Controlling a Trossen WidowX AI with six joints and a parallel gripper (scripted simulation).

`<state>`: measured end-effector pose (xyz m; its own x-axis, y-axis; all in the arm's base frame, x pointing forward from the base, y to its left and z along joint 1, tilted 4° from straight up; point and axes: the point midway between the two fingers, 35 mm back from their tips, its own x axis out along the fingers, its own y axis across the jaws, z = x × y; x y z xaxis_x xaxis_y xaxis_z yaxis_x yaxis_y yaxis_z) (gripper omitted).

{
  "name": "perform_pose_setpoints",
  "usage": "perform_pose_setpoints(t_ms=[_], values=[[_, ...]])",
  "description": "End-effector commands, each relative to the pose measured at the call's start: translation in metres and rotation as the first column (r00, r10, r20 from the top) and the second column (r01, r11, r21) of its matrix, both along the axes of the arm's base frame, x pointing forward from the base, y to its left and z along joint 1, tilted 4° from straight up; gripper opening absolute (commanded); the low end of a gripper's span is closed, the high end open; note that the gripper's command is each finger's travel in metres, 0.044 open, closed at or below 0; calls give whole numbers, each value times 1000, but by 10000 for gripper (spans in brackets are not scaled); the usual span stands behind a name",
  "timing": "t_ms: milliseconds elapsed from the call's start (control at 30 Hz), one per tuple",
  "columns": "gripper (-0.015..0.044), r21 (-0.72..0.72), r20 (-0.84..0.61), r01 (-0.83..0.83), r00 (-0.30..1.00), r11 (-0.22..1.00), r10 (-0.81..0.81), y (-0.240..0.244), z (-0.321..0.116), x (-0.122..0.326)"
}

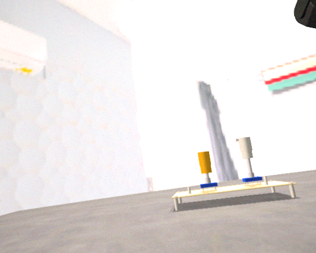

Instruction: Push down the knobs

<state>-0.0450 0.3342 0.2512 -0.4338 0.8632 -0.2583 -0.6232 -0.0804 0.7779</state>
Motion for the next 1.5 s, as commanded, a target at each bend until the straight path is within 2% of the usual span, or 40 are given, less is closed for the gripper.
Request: perform_pose_setpoints(t_ms=[0,333,700,1100,1467], values=[[0,-31,47,125,991,992,-123,8,-6,40],[0,-166,148,373,924,913,-351,3,-30,126],[0,-339,284,623,782,705,-555,-41,-58,227],[0,-526,442,760,628,382,-640,-132,-87,309],[0,-691,528,721,559,59,-640,-244,-106,344]])
